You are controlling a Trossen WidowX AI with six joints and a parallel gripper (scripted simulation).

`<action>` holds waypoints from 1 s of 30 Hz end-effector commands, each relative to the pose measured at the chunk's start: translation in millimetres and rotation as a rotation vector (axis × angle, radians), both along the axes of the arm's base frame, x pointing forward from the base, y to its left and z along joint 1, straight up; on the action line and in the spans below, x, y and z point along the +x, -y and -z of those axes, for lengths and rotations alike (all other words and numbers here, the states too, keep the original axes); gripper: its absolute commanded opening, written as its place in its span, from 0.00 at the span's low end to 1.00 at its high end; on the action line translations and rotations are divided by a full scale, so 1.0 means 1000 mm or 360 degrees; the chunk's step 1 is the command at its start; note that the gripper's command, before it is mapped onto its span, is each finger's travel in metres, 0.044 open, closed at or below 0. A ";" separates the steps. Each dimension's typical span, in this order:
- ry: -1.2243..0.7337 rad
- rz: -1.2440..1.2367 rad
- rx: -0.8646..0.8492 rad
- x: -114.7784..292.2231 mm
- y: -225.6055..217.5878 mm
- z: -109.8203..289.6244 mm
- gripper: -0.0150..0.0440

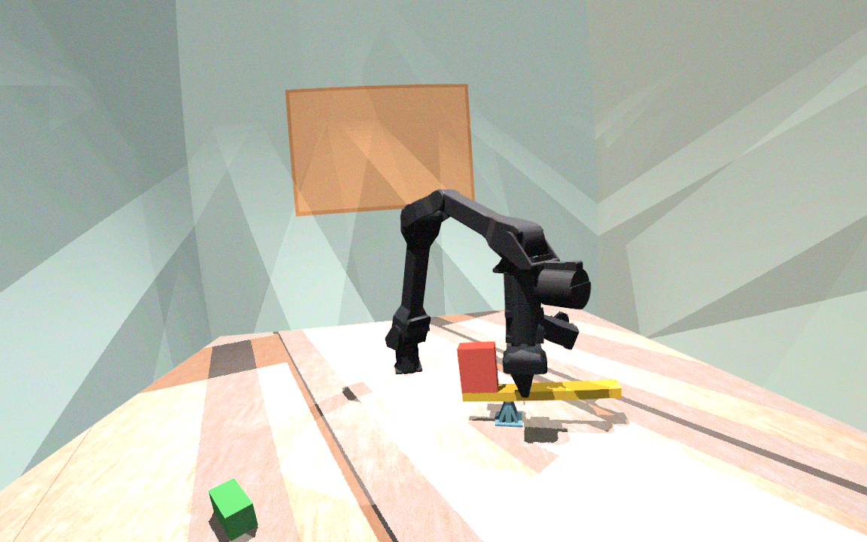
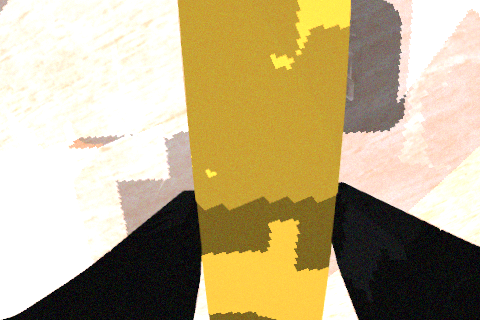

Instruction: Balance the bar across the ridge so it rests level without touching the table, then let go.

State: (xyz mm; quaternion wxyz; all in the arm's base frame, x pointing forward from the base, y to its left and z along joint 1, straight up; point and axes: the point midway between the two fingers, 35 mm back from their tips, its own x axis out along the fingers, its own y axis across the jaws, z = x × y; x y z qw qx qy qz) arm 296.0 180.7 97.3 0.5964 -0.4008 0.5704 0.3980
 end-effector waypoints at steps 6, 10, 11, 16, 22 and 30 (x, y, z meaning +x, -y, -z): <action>-0.0007 0.0001 0.0000 0.000 0.000 0.004 0.25; -0.0007 0.0001 0.0000 0.000 0.000 0.004 0.25; -0.0007 0.0001 0.0000 0.000 0.000 0.004 0.25; -0.0007 0.0001 0.0000 0.000 -0.001 0.005 0.25; -0.0007 0.0001 0.0000 0.000 -0.001 0.005 0.25; -0.0007 0.0001 0.0000 0.000 -0.001 0.006 0.25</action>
